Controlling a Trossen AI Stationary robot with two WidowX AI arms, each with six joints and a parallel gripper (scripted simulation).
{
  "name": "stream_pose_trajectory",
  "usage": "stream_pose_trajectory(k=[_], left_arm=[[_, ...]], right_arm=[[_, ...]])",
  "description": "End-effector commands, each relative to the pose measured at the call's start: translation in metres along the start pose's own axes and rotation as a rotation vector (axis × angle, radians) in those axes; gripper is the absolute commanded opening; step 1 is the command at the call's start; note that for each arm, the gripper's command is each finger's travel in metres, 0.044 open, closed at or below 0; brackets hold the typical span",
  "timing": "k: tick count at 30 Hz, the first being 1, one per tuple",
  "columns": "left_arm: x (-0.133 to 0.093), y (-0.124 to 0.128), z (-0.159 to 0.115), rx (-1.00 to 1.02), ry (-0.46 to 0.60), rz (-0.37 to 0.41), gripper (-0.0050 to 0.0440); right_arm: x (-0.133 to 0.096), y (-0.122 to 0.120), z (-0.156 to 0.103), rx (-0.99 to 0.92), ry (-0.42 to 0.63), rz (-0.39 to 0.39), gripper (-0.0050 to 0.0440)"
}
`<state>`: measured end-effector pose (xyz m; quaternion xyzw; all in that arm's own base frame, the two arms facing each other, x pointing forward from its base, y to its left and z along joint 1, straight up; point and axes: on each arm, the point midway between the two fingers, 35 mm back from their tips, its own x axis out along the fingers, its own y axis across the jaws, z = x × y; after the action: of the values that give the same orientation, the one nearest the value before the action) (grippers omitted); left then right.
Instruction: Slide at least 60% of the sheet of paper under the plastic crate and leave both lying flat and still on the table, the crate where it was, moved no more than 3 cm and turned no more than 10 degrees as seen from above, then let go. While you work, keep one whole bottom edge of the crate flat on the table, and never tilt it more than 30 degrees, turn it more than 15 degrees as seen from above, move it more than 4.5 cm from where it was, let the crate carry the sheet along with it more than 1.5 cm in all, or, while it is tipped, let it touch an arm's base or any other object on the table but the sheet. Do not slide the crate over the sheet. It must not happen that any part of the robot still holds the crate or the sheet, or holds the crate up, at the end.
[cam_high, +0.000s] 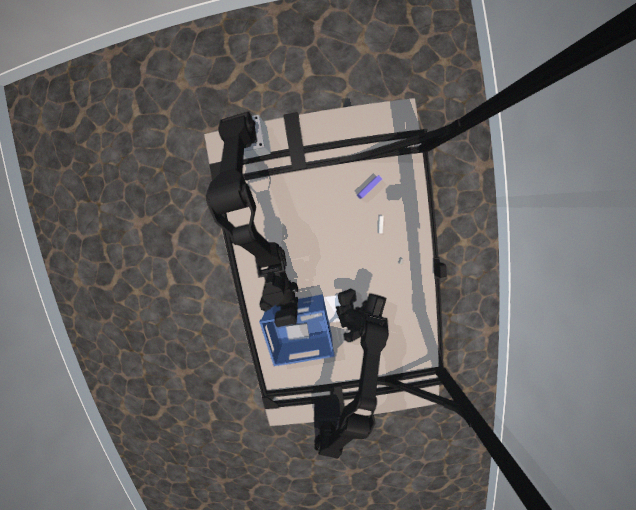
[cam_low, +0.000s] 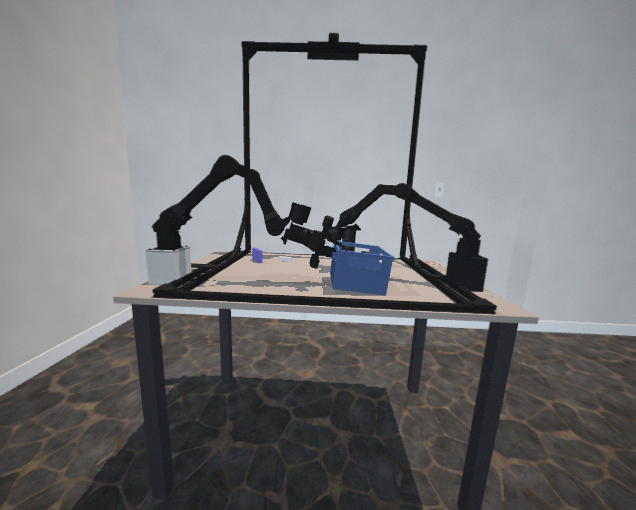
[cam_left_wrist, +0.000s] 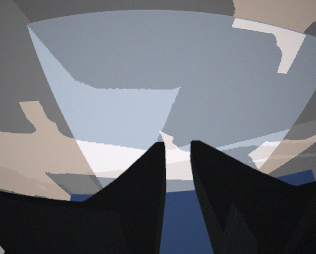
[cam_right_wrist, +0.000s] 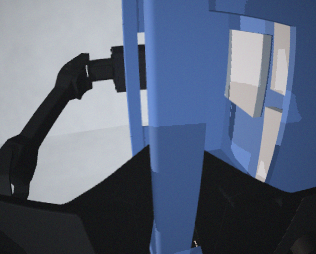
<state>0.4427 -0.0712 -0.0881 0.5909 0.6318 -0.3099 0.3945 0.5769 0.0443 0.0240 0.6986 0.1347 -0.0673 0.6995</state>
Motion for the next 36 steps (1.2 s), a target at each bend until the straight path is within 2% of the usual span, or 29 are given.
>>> stream_pose_trajectory(k=[1, 20, 26, 32, 36], left_arm=[[0.011, -0.007, -0.005, 0.007, 0.008, -0.026, 0.0060], [0.013, -0.005, -0.009, 0.007, 0.008, -0.026, 0.0060], [0.002, -0.001, -0.008, 0.007, 0.008, -0.026, 0.0060], [-0.021, 0.001, -0.021, 0.007, 0.008, -0.026, 0.0060], [-0.024, 0.001, -0.022, 0.007, 0.008, -0.026, 0.0060]], right_arm=[[-0.002, 0.043, -0.001, -0.001, 0.003, 0.103, 0.0000], [-0.002, 0.043, -0.001, -0.001, 0.003, 0.103, 0.0000], [-0.002, 0.043, -0.001, -0.001, 0.003, 0.103, 0.0000], [-0.002, 0.043, -0.001, -0.001, 0.003, 0.103, 0.0000], [-0.002, 0.043, -0.001, -0.001, 0.003, 0.103, 0.0000]])
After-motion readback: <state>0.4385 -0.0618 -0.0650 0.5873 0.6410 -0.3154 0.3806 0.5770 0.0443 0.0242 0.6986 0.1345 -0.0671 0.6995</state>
